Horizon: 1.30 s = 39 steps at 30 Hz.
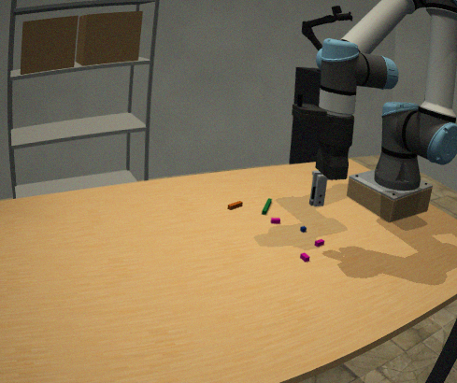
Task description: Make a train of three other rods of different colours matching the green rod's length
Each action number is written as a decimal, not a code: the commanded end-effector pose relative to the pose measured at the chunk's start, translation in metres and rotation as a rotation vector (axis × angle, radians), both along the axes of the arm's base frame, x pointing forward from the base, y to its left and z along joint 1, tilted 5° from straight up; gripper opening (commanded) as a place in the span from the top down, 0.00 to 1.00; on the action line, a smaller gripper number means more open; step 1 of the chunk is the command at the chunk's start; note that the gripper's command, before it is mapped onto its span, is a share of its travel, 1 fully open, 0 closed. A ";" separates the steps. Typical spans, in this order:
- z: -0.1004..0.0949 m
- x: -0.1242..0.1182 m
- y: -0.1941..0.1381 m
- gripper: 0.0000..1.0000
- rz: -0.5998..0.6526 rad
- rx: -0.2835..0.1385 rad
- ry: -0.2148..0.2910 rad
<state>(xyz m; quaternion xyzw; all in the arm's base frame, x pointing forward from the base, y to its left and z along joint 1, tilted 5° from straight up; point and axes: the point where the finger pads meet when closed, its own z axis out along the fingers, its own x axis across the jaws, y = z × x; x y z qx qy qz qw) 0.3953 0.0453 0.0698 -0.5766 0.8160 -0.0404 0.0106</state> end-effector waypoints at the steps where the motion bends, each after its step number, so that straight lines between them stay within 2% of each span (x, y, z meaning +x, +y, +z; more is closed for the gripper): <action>1: 0.001 0.001 -0.008 0.76 -0.167 0.011 -0.010; 3: 0.001 0.001 -0.008 0.76 -0.167 0.011 -0.010; 6: 0.001 0.000 -0.014 0.76 -0.294 0.019 -0.017; 18: 0.002 -0.002 -0.030 0.76 -0.643 0.042 -0.036; 20: 0.002 -0.002 -0.030 0.76 -0.643 0.042 -0.036; 23: 0.002 -0.004 -0.035 0.76 -0.770 0.050 -0.043; 35: 0.003 -0.009 -0.047 0.76 -1.120 0.072 -0.062; 37: 0.003 -0.009 -0.047 0.76 -1.120 0.072 -0.062; 39: 0.003 -0.010 -0.050 0.76 -1.213 0.078 -0.067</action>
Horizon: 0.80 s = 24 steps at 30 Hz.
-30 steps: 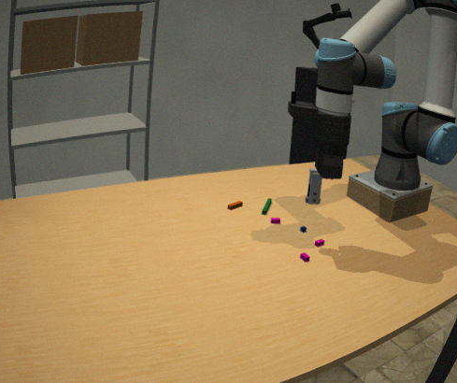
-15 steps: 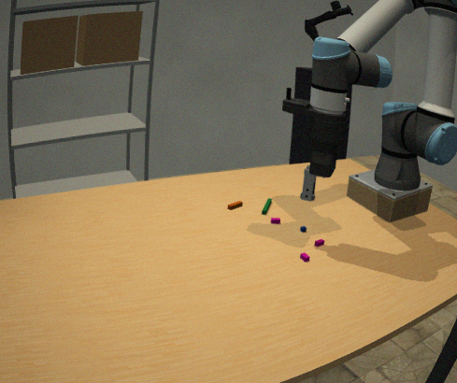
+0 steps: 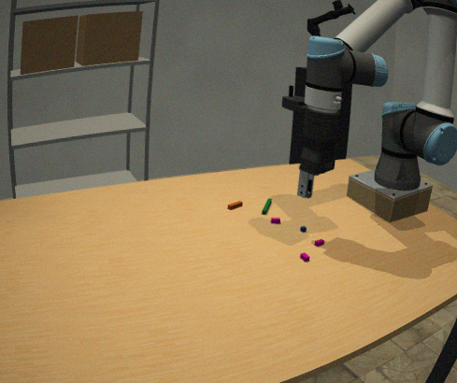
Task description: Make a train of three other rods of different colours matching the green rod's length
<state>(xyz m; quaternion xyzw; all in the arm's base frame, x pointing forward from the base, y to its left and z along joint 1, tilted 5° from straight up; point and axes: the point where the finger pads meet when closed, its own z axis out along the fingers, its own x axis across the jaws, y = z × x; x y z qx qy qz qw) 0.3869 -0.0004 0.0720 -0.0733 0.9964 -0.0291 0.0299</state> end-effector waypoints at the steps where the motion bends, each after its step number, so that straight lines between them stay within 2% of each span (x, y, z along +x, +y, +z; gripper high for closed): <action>1: 0.001 -0.002 -0.005 0.76 -0.167 0.011 -0.010; 13: 0.001 -0.008 -0.013 0.76 -0.516 0.033 -0.029; 15: 0.001 -0.008 -0.013 0.76 -0.516 0.033 -0.029; 18: 0.001 -0.009 -0.015 0.76 -0.642 0.041 -0.036; 24: 0.001 -0.012 -0.018 0.76 -0.813 0.052 -0.045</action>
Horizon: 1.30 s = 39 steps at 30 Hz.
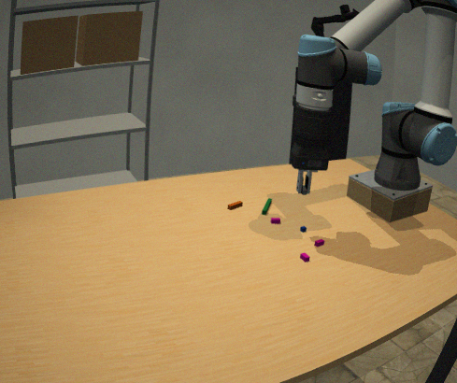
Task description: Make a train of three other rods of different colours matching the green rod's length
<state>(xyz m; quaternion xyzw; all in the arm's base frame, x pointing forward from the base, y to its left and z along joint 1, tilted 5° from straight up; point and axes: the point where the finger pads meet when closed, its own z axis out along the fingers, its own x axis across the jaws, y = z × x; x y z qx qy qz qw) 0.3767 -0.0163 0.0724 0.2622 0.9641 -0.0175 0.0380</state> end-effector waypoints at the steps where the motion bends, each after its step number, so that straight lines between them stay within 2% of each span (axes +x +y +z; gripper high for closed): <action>1: 0.000 -0.002 -0.002 0.76 -0.167 0.010 -0.010; 6: 0.000 -0.003 -0.004 0.76 -0.314 0.020 -0.018; 8: 0.000 -0.003 -0.004 0.76 -0.314 0.020 -0.018; 23: 0.001 -0.005 -0.008 0.76 -0.773 0.050 -0.043; 25: 0.001 -0.005 -0.008 0.76 -0.773 0.050 -0.043; 39: 0.001 -0.004 -0.009 0.76 -1.059 0.068 -0.059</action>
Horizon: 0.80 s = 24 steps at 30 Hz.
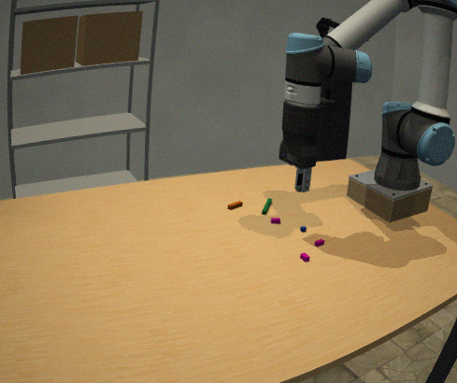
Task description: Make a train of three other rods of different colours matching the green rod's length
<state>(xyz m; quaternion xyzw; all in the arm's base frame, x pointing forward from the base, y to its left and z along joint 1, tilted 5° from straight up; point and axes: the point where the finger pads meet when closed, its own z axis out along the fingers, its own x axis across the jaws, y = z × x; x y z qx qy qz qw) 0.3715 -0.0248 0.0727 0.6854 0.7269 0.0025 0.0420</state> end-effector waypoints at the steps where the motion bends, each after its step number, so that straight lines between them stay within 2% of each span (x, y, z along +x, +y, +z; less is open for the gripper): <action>1: 0.000 0.001 -0.001 0.76 -0.096 0.006 -0.007; 14: 0.001 0.002 -0.001 0.76 -0.207 0.013 -0.013; 24: 0.001 0.002 -0.001 0.76 -0.241 0.015 -0.015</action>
